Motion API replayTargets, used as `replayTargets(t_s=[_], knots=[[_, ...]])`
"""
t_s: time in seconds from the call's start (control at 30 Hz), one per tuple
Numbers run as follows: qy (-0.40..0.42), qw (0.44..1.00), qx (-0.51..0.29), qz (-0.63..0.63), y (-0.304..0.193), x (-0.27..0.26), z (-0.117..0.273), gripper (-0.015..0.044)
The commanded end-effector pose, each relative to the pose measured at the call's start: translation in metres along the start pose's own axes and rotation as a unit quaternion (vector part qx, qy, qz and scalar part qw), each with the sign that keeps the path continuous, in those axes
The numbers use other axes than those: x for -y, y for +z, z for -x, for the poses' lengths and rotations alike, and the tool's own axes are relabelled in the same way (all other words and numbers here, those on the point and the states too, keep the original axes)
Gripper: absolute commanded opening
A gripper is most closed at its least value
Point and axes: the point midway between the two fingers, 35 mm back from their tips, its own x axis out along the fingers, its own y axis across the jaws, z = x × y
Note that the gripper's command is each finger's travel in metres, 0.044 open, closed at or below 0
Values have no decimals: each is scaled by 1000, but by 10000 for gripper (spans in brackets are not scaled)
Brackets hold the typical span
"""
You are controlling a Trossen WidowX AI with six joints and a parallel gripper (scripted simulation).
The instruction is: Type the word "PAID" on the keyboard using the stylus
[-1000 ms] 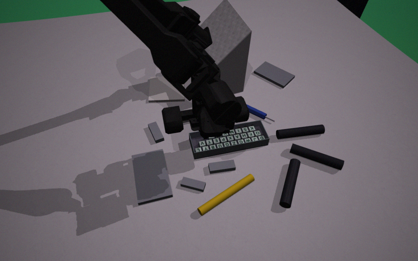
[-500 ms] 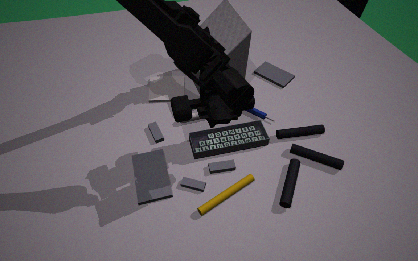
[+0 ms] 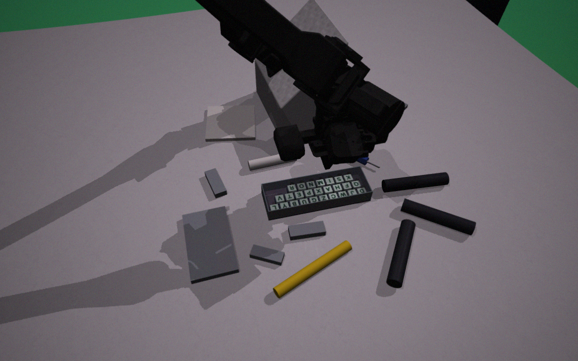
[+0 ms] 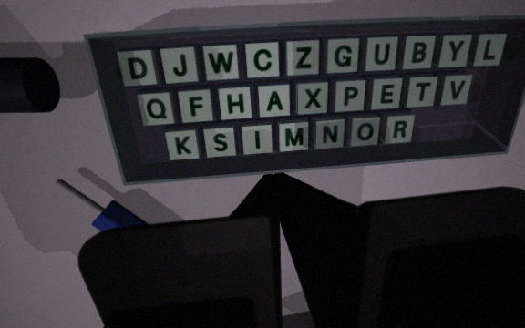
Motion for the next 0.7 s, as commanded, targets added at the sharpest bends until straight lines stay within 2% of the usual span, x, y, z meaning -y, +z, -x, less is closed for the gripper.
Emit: replayTargets(t_s=[0.0,0.3,0.47,0.67], knots=[[0,1000,0,-7,1,-10,0,0],[0,1000,0,-7,1,-10,2,0],[1,1000,0,-7,2,-10,57,0],[1,1000,0,-7,2,-12,56,0]])
